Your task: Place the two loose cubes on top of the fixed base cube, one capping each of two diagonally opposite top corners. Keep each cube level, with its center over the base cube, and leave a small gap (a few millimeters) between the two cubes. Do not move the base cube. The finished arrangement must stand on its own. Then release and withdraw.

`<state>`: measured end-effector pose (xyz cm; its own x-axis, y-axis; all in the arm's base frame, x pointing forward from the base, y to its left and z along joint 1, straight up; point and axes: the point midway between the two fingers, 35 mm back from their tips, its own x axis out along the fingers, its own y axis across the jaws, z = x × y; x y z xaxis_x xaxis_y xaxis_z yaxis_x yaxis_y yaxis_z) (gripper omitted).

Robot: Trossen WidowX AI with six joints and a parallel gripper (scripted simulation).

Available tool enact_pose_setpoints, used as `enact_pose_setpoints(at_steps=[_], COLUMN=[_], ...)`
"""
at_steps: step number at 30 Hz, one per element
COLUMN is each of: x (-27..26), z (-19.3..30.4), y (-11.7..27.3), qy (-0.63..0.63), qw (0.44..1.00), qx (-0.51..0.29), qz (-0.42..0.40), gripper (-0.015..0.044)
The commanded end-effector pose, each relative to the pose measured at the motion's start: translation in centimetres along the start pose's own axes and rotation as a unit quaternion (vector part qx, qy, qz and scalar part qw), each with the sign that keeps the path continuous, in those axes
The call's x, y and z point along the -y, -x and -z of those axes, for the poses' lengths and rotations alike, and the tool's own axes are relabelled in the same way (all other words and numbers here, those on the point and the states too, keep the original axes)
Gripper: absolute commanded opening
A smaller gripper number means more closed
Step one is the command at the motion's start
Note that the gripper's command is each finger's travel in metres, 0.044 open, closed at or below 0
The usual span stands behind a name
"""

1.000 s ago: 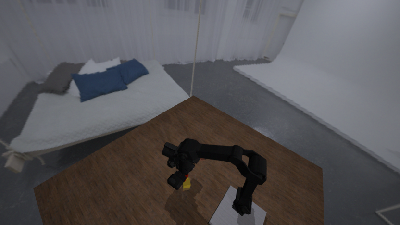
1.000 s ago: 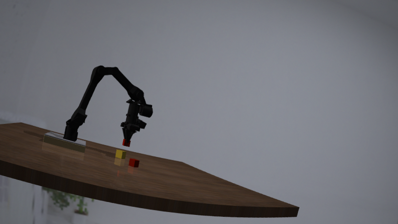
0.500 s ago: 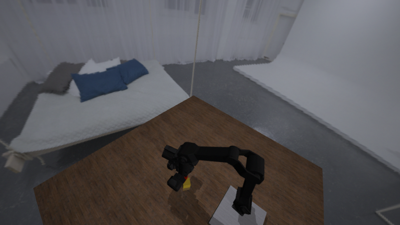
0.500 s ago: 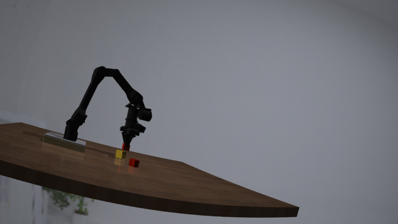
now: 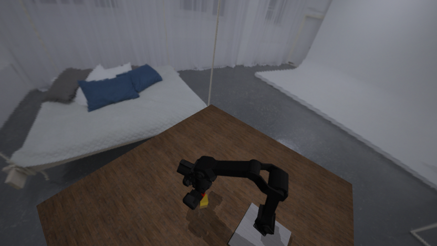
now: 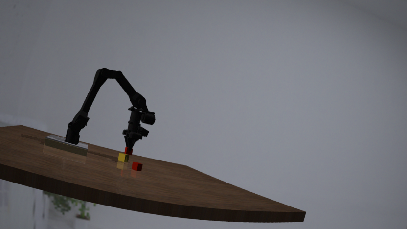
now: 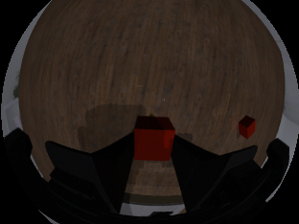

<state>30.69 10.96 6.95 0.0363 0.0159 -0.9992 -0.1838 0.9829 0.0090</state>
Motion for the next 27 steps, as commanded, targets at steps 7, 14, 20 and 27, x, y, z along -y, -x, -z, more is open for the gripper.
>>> enact_pose_setpoints(at_steps=[7, 14, 20, 27], x=[0.1, 0.1, 0.1, 0.0], z=[0.1, 0.1, 0.1, 0.0], y=[-0.1, -0.1, -0.1, 1.4], qy=[-0.001, -0.001, -0.001, 0.0], qw=[1.0, 1.0, 1.0, 1.0], qx=[-0.001, -0.001, -0.001, -0.001], qz=[0.002, 0.002, 0.002, 0.0], gripper=[0.0105, 0.0184, 0.0205, 0.0205])
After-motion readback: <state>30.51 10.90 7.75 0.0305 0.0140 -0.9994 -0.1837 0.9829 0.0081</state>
